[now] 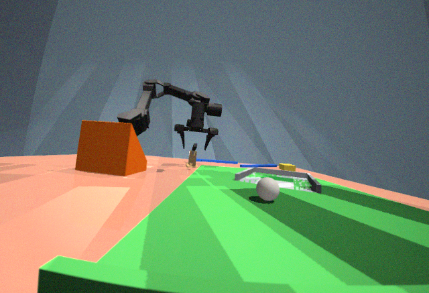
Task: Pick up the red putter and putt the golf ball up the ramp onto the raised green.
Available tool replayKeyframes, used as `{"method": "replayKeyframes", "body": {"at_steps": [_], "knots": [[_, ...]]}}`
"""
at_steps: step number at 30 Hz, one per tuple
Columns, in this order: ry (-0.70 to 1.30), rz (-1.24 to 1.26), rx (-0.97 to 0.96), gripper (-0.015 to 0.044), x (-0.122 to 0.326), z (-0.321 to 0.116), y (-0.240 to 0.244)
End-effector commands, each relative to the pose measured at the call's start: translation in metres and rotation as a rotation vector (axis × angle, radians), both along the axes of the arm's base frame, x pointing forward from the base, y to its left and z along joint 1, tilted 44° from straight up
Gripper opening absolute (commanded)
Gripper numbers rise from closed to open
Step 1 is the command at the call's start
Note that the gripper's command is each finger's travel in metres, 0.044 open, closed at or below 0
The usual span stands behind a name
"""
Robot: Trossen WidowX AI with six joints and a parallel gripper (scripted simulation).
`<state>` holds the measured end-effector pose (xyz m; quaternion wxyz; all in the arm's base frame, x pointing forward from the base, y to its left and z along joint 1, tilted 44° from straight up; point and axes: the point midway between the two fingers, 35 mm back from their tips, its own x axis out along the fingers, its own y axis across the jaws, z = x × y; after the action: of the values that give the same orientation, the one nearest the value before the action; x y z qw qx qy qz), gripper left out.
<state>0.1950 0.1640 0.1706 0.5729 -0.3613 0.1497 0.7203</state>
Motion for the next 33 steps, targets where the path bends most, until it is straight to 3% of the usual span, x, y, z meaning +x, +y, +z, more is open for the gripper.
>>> {"method": "replayKeyframes", "body": {"at_steps": [1, 15, 30, 33], "knots": [[-0.005, -0.005, -0.001, 0.0440, 0.000, -0.001, 0.002], [-0.005, -0.005, 0.000, 0.0440, -0.002, -0.016, 0.016], [-0.005, -0.001, 0.003, 0.0046, -0.001, -0.014, 0.015], [-0.005, -0.001, 0.003, 0.0026, -0.001, -0.014, 0.015]]}}
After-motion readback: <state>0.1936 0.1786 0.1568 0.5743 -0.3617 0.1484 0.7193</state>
